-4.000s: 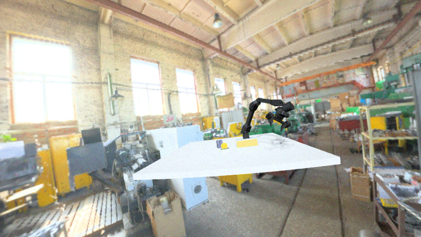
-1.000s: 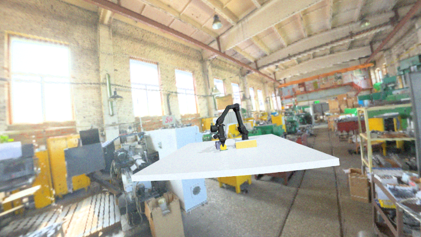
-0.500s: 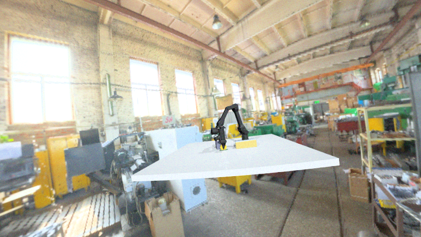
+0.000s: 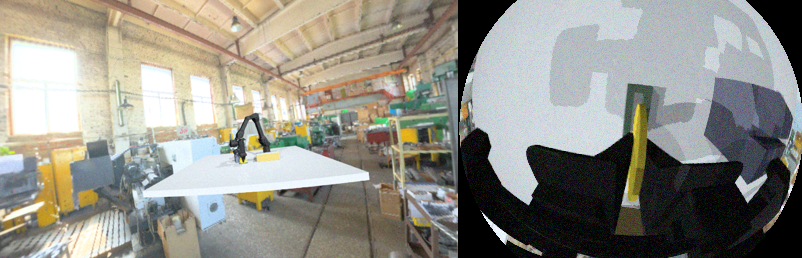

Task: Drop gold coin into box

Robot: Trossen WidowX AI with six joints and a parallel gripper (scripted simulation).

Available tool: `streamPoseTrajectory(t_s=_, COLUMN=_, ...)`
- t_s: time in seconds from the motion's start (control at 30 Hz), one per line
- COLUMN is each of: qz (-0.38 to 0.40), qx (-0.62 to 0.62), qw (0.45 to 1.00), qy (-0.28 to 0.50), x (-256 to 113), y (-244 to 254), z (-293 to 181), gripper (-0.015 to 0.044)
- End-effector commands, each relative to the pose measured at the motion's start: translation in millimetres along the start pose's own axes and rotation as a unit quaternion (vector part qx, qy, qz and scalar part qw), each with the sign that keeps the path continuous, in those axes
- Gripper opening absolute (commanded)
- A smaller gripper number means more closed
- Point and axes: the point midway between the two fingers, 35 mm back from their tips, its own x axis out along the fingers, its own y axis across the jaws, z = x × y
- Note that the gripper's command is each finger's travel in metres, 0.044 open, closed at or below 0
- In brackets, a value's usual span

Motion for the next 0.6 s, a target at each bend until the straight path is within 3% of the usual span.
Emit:
streamPoseTrajectory(t_s=0.0, qz=0.001, qx=-0.001, qw=1.0, qy=0.0, x=0.4, y=0.3, z=-0.2, gripper=0.0)
streamPoseTrajectory(t_s=0.57, qz=0.002, qx=-0.001, qw=1.0, qy=0.0, x=-32.2, y=1.6, z=4.4, gripper=0.0)
